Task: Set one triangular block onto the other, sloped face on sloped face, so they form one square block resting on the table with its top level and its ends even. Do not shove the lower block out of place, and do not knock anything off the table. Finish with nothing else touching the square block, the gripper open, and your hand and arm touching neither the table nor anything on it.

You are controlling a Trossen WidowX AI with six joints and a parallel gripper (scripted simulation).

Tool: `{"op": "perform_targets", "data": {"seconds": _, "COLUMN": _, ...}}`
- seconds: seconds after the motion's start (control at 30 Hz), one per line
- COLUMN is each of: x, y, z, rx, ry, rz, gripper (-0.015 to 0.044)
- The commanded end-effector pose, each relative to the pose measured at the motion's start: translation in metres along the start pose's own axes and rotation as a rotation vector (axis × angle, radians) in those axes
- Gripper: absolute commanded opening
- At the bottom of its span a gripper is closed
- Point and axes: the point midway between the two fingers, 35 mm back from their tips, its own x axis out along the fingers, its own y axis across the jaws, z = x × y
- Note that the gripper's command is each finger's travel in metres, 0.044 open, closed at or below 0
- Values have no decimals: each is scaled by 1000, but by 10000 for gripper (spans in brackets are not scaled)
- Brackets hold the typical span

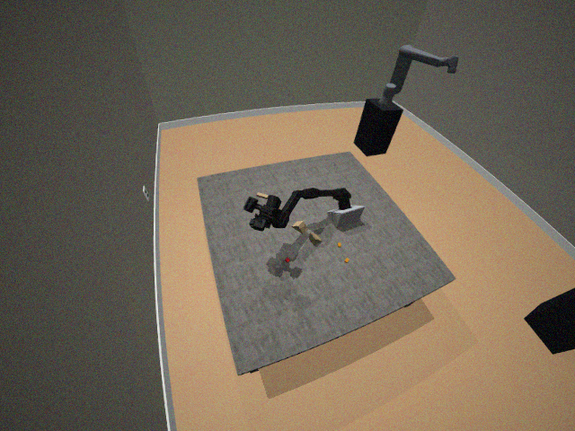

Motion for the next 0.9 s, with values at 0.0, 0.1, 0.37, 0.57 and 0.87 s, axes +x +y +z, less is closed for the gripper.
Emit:
{"op": "perform_targets", "data": {"seconds": 0.0, "x": -1, "y": 2, "z": 2, "rx": 3, "ry": -9, "rz": 2, "gripper": 426}}
{"op": "perform_targets", "data": {"seconds": 0.1, "x": -13, "y": 21, "z": 20, "rx": 19, "ry": -124, "rz": 37, "gripper": 440}}
{"op": "perform_targets", "data": {"seconds": 0.37, "x": -60, "y": 70, "z": 67, "rx": -33, "ry": -510, "rz": 100, "gripper": 440}}
{"op": "perform_targets", "data": {"seconds": 0.57, "x": -117, "y": 85, "z": 90, "rx": -65, "ry": -828, "rz": 51, "gripper": 440}}
{"op": "perform_targets", "data": {"seconds": 0.87, "x": -222, "y": 73, "z": 84, "rx": -61, "ry": -1261, "rz": -204, "gripper": 440}}
